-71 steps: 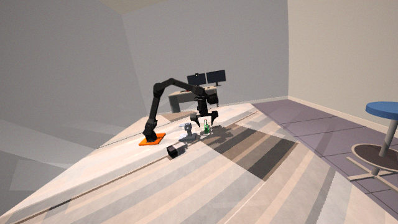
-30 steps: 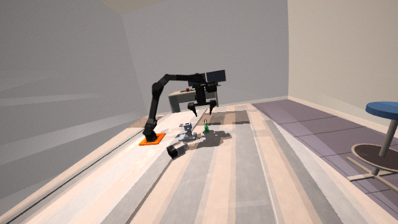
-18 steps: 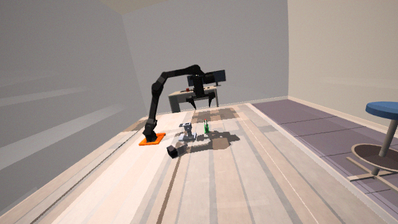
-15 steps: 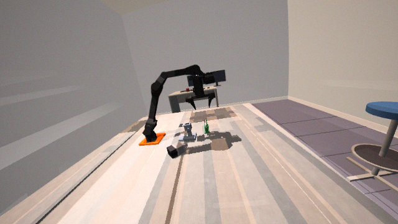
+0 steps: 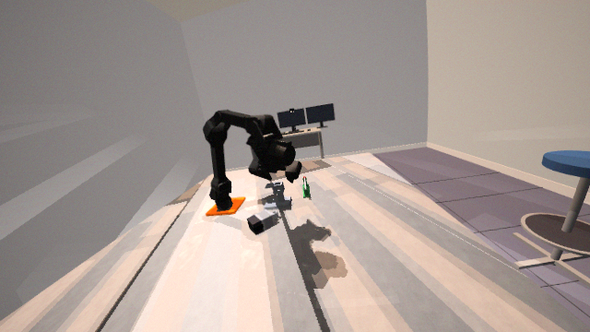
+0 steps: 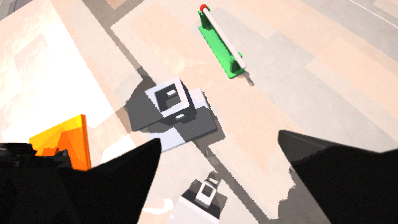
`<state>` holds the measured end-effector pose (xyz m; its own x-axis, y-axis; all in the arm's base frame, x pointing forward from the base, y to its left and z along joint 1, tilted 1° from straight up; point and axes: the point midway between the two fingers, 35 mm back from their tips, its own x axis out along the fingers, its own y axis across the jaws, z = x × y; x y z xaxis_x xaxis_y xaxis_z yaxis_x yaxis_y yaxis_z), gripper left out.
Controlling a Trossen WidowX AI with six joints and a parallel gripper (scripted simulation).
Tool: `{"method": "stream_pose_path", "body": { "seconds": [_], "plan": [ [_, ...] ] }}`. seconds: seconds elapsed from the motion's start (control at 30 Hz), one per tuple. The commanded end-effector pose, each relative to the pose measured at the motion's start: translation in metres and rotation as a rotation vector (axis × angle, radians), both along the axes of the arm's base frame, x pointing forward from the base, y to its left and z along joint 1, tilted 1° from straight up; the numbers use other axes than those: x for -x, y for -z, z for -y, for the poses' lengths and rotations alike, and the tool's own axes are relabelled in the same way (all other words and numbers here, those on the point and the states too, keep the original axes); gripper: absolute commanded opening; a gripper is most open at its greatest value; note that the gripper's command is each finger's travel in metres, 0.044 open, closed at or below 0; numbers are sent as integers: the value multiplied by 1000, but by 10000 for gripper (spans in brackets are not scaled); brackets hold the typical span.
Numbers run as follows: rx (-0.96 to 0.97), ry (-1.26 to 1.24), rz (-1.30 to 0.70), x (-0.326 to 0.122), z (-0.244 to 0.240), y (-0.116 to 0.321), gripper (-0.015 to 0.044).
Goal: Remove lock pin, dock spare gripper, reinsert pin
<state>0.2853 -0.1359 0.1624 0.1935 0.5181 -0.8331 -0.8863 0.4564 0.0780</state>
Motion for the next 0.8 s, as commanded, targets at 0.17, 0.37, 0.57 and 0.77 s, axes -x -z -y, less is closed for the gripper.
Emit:
{"method": "stream_pose_path", "body": {
  "seconds": [0.17,0.37,0.57,0.77],
  "plan": [
    [-233,364,226,84,52,5,440],
    [-283,561,379,120,68,4,440],
    [-285,564,382,120,69,4,440],
    [-283,556,385,119,72,24,440]
  ]
}}
